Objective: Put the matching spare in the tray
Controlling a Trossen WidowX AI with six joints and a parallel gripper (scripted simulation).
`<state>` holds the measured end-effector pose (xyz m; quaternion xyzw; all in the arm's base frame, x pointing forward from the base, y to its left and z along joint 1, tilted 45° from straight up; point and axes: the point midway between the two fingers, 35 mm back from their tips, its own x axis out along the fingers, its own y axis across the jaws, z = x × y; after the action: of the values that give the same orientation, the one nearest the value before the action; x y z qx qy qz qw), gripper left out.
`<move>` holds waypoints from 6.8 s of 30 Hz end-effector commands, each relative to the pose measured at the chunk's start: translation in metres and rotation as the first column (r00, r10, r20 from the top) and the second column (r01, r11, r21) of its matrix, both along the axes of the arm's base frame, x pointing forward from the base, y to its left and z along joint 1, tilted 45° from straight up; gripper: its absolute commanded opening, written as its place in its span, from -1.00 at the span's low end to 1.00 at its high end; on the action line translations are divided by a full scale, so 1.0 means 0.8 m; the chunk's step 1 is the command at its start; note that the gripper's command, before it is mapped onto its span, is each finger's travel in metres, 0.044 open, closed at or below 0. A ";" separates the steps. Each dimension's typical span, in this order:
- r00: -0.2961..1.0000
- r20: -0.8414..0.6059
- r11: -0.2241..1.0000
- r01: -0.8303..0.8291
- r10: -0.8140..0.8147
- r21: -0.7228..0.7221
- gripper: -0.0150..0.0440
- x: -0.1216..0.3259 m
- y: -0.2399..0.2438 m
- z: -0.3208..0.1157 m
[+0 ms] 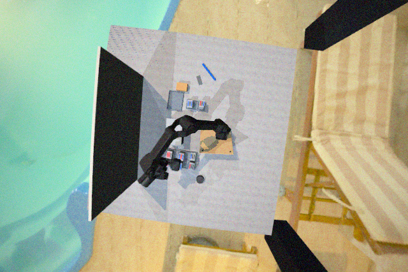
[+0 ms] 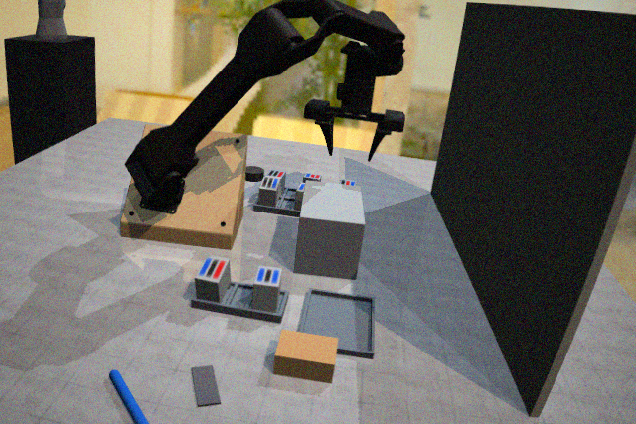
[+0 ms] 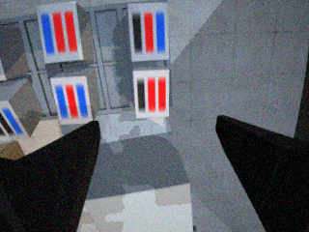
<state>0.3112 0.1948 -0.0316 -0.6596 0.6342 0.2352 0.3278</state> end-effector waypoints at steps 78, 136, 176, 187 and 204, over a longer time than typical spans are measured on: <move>1.000 -0.007 1.000 0.004 -0.005 -0.012 -0.08 0.013 -0.097 -0.091; 1.000 -0.016 1.000 -0.010 0.010 0.004 -0.49 0.015 -0.010 0.064; 1.000 0.001 0.998 -0.028 0.028 -0.049 -0.49 0.008 -0.288 0.325; 1.000 0.001 0.998 -0.026 0.026 -0.054 -0.49 0.003 -0.300 0.331; 1.000 -0.002 0.999 -0.022 0.022 -0.049 -0.49 0.007 -0.311 0.318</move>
<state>0.3168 -0.0529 0.2258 -0.6736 0.6331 0.2207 0.3111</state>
